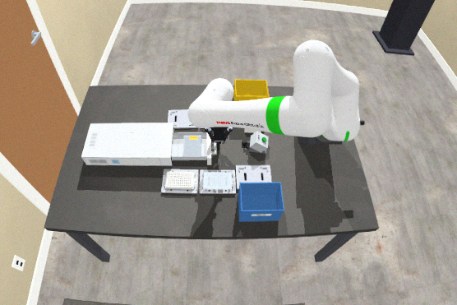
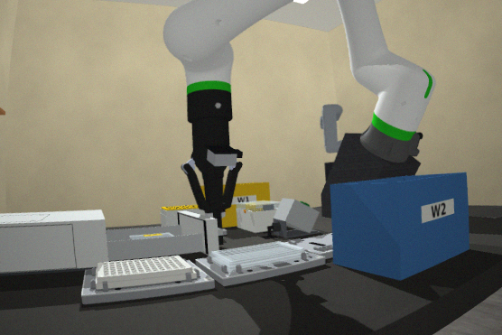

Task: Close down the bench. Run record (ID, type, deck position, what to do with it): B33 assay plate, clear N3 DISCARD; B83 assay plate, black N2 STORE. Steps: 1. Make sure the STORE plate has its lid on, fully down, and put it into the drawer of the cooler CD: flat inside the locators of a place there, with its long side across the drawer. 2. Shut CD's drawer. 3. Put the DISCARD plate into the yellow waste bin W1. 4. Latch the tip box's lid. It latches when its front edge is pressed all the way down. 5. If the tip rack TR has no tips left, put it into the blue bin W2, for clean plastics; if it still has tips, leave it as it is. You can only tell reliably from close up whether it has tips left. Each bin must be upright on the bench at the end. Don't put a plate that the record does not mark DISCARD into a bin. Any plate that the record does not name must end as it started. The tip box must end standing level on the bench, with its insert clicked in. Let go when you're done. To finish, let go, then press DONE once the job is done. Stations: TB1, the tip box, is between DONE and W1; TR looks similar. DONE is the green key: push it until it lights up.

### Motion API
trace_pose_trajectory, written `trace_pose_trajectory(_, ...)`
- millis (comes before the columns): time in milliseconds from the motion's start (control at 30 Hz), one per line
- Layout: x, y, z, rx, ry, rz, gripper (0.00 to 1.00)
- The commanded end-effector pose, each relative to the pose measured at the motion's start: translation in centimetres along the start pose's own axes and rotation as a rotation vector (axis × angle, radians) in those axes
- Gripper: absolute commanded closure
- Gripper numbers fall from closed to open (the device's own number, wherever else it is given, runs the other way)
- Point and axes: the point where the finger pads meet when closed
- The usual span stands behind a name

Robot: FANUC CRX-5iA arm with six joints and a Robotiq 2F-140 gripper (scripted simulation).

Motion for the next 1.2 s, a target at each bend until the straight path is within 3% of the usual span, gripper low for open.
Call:
trace_pose_trajectory(0, 0.0, -0.1, 0.3, 0.001, 0.000, -0.001, 0.90)
trace_pose_trajectory(1167, 0.0, -0.1, 4.2, 0.001, 0.000, -0.001, 0.90)
Point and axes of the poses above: the point where the finger pads meet when closed, its own y axis out along the fingers, its own z axis across the jaws, x = y × z
